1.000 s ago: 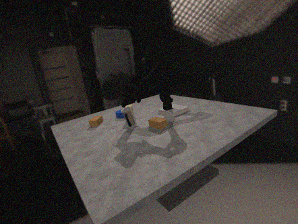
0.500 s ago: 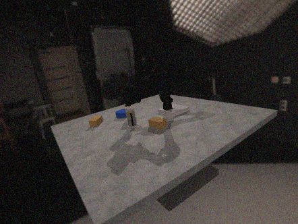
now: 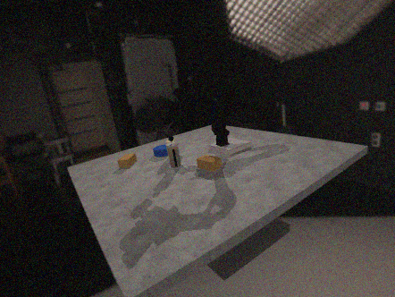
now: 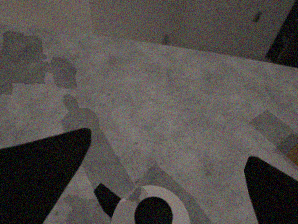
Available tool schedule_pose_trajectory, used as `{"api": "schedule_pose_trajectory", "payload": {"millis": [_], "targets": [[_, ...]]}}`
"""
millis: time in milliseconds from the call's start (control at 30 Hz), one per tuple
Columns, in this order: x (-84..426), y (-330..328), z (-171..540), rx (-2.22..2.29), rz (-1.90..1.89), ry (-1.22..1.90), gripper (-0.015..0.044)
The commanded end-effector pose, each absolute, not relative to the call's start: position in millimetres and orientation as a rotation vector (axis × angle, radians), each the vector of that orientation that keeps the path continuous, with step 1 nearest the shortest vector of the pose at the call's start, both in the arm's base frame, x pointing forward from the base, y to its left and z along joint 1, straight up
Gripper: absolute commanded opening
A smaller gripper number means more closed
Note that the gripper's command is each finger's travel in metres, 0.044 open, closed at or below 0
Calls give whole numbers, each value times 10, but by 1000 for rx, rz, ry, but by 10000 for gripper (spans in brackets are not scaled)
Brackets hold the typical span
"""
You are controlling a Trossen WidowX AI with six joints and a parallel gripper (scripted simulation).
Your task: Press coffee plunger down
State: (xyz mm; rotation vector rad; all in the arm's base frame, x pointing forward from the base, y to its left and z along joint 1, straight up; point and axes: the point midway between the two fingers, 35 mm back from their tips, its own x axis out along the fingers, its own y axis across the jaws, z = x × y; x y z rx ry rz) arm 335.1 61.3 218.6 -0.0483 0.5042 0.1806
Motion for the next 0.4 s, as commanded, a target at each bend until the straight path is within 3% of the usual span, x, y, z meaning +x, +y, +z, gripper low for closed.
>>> {"api": "schedule_pose_trajectory", "payload": {"millis": [0, 367], "targets": [[3203, 583, 2361, -43, 179, 506, 440], [3206, 584, 2346, -43, 179, 506, 440]]}}
